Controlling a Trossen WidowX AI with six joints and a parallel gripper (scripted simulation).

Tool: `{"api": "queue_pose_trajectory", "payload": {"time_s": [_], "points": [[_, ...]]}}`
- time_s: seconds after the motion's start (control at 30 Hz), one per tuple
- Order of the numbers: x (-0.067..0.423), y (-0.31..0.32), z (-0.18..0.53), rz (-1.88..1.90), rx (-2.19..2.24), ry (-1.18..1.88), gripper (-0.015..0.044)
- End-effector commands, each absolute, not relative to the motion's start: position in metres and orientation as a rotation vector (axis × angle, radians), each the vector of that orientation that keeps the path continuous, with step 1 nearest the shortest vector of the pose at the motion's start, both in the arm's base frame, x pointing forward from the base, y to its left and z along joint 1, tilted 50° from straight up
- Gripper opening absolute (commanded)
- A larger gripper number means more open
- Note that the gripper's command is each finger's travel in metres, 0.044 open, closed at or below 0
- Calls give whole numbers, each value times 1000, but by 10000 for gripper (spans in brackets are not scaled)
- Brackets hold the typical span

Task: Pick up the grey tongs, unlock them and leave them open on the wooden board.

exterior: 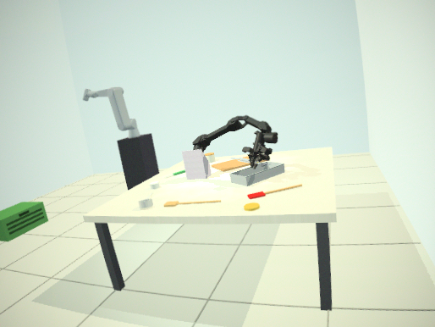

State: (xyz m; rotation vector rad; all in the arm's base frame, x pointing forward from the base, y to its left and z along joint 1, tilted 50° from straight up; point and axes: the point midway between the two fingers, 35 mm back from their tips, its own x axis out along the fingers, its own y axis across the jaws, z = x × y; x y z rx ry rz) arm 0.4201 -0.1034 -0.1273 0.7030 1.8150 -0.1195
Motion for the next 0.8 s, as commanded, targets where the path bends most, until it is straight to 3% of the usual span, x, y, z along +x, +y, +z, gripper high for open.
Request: {"api": "queue_pose_trajectory", "payload": {"time_s": [0.0,0.77], "points": [[421,-125,-110,-129,698,1794,-150],[421,-117,-110,71,950,1687,-150]]}}
